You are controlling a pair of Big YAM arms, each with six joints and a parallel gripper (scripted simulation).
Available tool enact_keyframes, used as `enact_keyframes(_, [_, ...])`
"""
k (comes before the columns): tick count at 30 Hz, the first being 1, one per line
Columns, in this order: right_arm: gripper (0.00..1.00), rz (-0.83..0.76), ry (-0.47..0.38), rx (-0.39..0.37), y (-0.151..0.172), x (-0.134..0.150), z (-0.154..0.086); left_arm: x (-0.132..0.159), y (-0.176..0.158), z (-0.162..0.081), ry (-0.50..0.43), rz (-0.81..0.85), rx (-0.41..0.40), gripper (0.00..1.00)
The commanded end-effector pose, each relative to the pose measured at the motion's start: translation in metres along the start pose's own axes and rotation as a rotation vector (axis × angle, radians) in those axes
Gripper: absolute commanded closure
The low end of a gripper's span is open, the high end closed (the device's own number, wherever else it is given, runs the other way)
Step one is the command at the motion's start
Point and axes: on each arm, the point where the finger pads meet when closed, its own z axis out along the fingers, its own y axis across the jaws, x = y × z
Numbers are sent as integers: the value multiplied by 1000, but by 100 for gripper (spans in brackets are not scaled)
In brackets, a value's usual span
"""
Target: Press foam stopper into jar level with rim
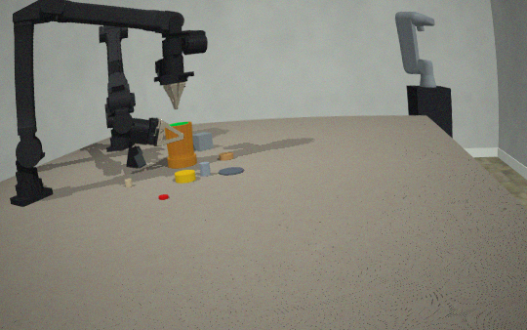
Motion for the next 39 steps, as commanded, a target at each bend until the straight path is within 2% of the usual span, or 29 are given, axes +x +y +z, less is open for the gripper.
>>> enact_keyframes(1, [100,11,-1,72,-15,3,-29,11,16,-8,2,20,-19,36])
enact_keyframes(4, [100,11,-1,68,-15,3,-27,11,16,-8,2,20,-19,36])
enact_keyframes(5, [100,5,-1,49,-12,1,-19,11,16,-8,2,20,-19,36])
enact_keyframes(6, [100,11,-1,77,-16,3,-32,11,16,-8,2,20,-19,36])
enact_keyframes(9, [100,11,-1,82,-17,3,-34,11,16,-8,2,20,-19,36])
enact_keyframes(14, [100,10,-2,50,-13,3,-21,11,16,-8,2,20,-19,36])
enact_keyframes(22, [100,5,-1,50,-12,1,-21,11,16,-8,2,20,-19,36])
enact_keyframes(25, [100,10,-1,63,-14,3,-29,11,16,-8,2,20,-19,36])
enact_keyframes(26, [100,10,0,86,-15,3,-43,11,16,-8,2,20,-19,36])
enact_keyframes(33, [100,10,-1,67,-15,3,-58,11,16,-8,2,20,-19,36])
enact_keyframes(36, [100,10,0,75,-13,3,-71,11,16,-8,2,20,-19,36])
enact_keyframes(38, [100,10,0,75,-13,3,-71,11,16,-8,2,20,-19,36])
enact_keyframes(39, [100,5,-1,36,-11,1,-58,11,16,-8,2,20,-19,36])
